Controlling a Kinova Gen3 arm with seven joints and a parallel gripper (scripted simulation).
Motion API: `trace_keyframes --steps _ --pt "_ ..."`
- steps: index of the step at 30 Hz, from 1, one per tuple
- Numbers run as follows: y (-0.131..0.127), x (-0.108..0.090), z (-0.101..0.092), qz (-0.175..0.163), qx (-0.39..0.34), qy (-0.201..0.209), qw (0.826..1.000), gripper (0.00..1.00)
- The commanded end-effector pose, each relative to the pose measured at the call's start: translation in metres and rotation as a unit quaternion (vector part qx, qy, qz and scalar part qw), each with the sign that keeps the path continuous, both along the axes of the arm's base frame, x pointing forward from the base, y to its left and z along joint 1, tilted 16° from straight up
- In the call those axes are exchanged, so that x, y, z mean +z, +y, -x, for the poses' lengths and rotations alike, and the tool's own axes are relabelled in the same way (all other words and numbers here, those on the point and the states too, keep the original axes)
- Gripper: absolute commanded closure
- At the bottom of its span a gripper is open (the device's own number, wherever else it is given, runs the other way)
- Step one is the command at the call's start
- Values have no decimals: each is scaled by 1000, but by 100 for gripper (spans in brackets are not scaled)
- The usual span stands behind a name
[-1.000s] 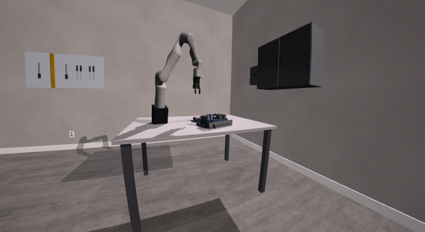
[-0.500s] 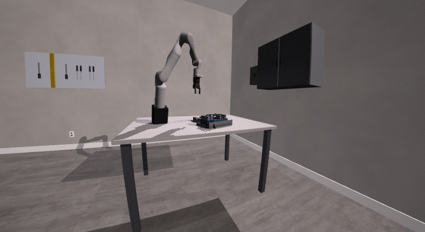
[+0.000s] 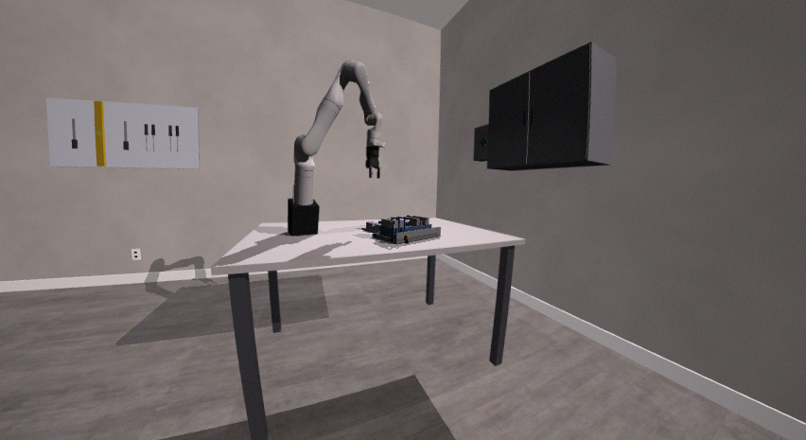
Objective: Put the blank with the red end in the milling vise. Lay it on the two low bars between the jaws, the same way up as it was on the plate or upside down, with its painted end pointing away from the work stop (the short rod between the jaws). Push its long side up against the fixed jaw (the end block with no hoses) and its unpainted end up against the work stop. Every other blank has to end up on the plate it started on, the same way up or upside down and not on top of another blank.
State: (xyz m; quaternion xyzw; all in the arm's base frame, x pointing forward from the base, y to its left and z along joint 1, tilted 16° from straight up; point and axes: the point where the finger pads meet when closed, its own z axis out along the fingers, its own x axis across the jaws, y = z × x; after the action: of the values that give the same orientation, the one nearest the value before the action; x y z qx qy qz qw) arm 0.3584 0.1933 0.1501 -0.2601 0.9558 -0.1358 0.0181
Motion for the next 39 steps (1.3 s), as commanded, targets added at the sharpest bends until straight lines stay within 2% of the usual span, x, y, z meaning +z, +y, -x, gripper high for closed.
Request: trace_keyframes --steps 1,13,28,31,39 --pt "1 1 0 -1 0 -1 1000 0" --pt "1 1 0 -1 0 -1 1000 0" --pt "-16 -57 -8 -1 0 -1 1000 0" --pt "-15 -55 -10 -4 0 -5 1000 0" --pt "-24 -85 -12 -2 0 -3 1000 0"
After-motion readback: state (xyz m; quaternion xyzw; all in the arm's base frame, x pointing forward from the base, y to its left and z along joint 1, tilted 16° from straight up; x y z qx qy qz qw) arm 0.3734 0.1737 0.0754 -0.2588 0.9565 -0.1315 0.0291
